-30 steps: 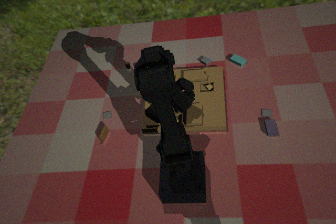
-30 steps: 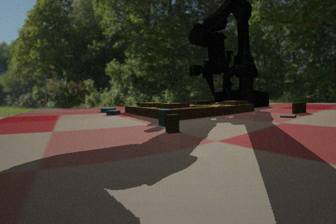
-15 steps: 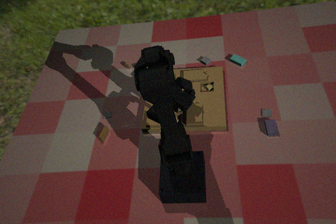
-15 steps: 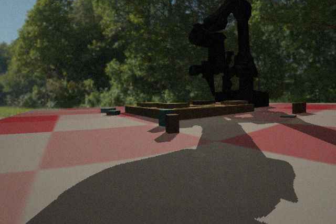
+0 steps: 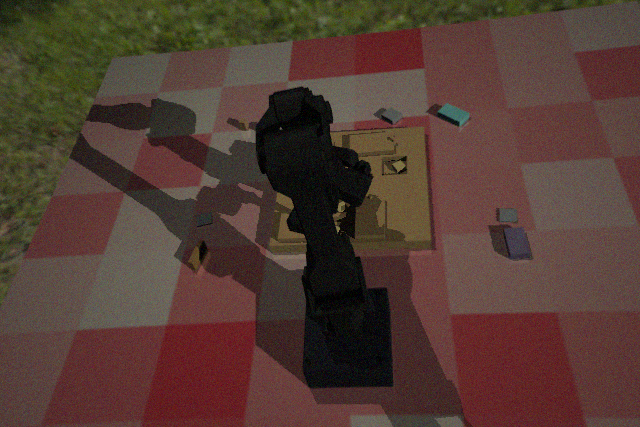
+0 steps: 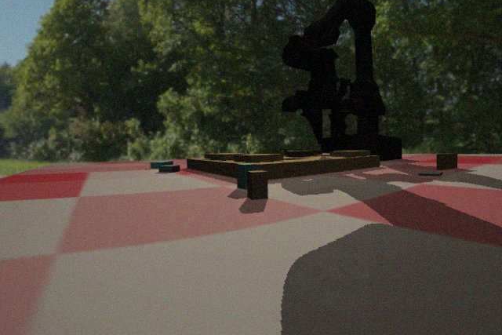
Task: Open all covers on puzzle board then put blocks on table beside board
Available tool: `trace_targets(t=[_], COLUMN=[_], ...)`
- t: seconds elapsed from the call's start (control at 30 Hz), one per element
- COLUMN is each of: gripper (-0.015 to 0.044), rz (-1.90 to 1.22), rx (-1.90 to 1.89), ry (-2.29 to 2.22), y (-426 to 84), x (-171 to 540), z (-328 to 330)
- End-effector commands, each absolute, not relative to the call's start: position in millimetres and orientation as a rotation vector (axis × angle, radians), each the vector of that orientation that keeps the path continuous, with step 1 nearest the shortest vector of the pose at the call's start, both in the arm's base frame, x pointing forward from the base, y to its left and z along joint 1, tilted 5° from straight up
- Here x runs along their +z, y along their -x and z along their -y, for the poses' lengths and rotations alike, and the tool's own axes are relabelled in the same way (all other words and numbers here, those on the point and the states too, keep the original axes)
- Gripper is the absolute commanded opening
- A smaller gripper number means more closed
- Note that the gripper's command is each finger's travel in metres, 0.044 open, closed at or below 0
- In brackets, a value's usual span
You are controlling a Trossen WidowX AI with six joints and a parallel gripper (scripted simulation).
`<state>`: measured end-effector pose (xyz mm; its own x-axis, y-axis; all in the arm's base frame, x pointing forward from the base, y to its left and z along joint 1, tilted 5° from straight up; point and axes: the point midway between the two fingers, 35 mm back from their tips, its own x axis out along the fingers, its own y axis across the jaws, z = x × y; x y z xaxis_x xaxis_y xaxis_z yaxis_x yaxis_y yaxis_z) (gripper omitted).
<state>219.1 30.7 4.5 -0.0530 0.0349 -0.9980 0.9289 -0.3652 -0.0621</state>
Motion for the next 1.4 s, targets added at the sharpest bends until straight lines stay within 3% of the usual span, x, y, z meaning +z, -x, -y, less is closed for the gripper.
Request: trace_targets(t=[0.0, 1.37], gripper=[0.0144, 0.0144], rz=[-1.111, -1.403], rx=[-1.463, -0.991], ry=[-1.423, -0.984], y=[-219.1, -219.1], x=[4.2, 4.3], z=[-30.4, -30.5])
